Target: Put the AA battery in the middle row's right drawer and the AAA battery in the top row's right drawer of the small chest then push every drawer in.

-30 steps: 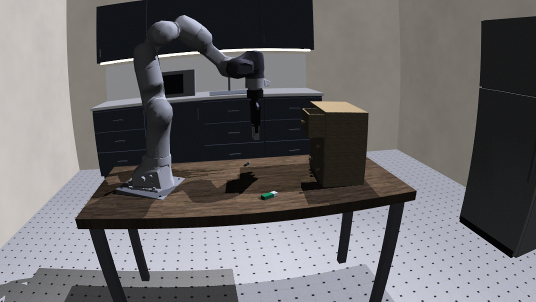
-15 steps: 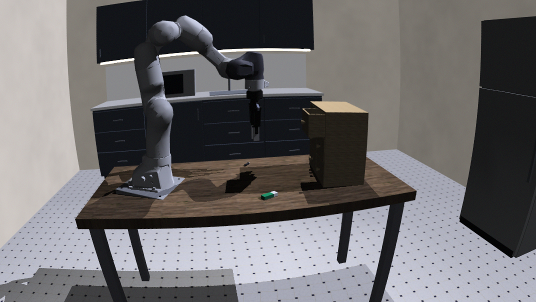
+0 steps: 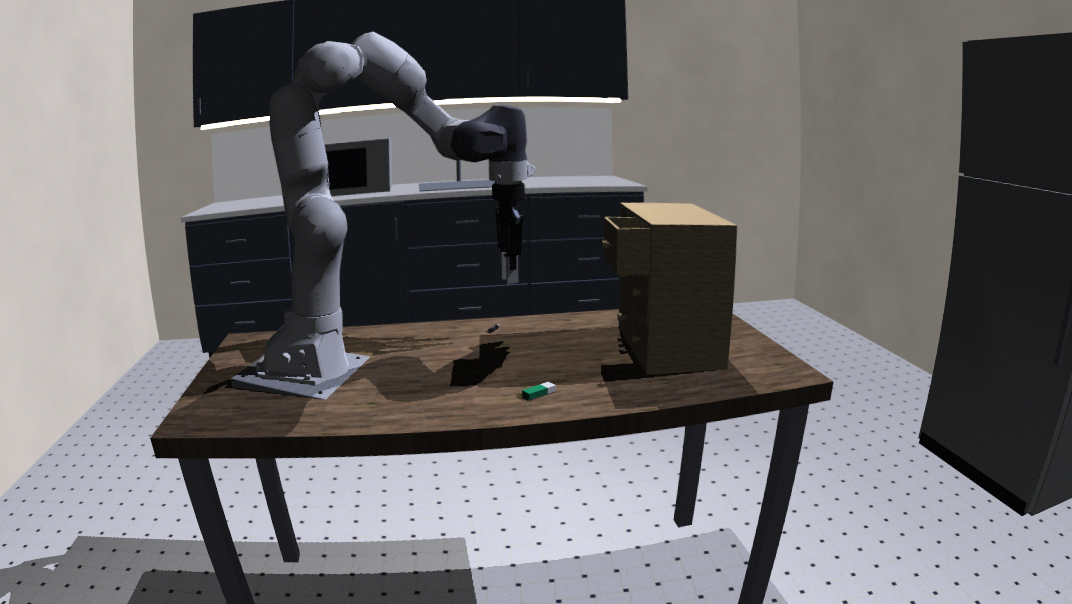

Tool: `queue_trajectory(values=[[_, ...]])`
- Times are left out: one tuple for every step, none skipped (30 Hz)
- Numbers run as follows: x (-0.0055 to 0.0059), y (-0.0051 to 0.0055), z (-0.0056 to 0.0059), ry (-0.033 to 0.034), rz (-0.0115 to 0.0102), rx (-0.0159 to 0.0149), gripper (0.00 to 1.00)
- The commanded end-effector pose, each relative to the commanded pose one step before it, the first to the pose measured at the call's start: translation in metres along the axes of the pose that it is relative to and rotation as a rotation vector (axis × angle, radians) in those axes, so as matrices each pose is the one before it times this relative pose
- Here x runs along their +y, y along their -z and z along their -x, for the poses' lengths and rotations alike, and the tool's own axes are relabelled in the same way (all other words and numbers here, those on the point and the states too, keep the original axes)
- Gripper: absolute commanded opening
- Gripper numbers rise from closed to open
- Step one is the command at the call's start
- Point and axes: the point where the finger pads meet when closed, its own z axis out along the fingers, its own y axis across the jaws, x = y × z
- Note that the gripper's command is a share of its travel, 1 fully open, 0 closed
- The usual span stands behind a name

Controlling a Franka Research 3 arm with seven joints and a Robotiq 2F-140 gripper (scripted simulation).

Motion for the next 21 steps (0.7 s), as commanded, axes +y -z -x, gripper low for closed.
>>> queue_trajectory(values=[[0.00029,-0.00090,-0.00027,0.01881,0.00167,0.00053,0.20],[0.00000,0.00000,0.00000,0.00000,0.00000,0.00000,0.20],[0.00000,0.00000,0.00000,0.00000,0.00000,0.00000,0.20],[0.00000,0.00000,0.00000,0.00000,0.00000,0.00000,0.20],[-0.01065,-0.01132,0.00154,0.11309,0.00573,-0.00368,0.20],[0.00000,0.00000,0.00000,0.00000,0.00000,0.00000,0.20],[0.00000,0.00000,0.00000,0.00000,0.00000,0.00000,0.20],[0.00000,0.00000,0.00000,0.00000,0.00000,0.00000,0.20],[0.00000,0.00000,0.00000,0.00000,0.00000,0.00000,0.20],[0.00000,0.00000,0.00000,0.00000,0.00000,0.00000,0.20],[0.00000,0.00000,0.00000,0.00000,0.00000,0.00000,0.20],[0.00000,0.00000,0.00000,0.00000,0.00000,0.00000,0.20],[0.00000,0.00000,0.00000,0.00000,0.00000,0.00000,0.20],[0.00000,0.00000,0.00000,0.00000,0.00000,0.00000,0.20],[0.00000,0.00000,0.00000,0.00000,0.00000,0.00000,0.20],[0.00000,0.00000,0.00000,0.00000,0.00000,0.00000,0.20],[0.00000,0.00000,0.00000,0.00000,0.00000,0.00000,0.20],[0.00000,0.00000,0.00000,0.00000,0.00000,0.00000,0.20],[0.00000,0.00000,0.00000,0.00000,0.00000,0.00000,0.20],[0.00000,0.00000,0.00000,0.00000,0.00000,0.00000,0.20],[0.00000,0.00000,0.00000,0.00000,0.00000,0.00000,0.20]])
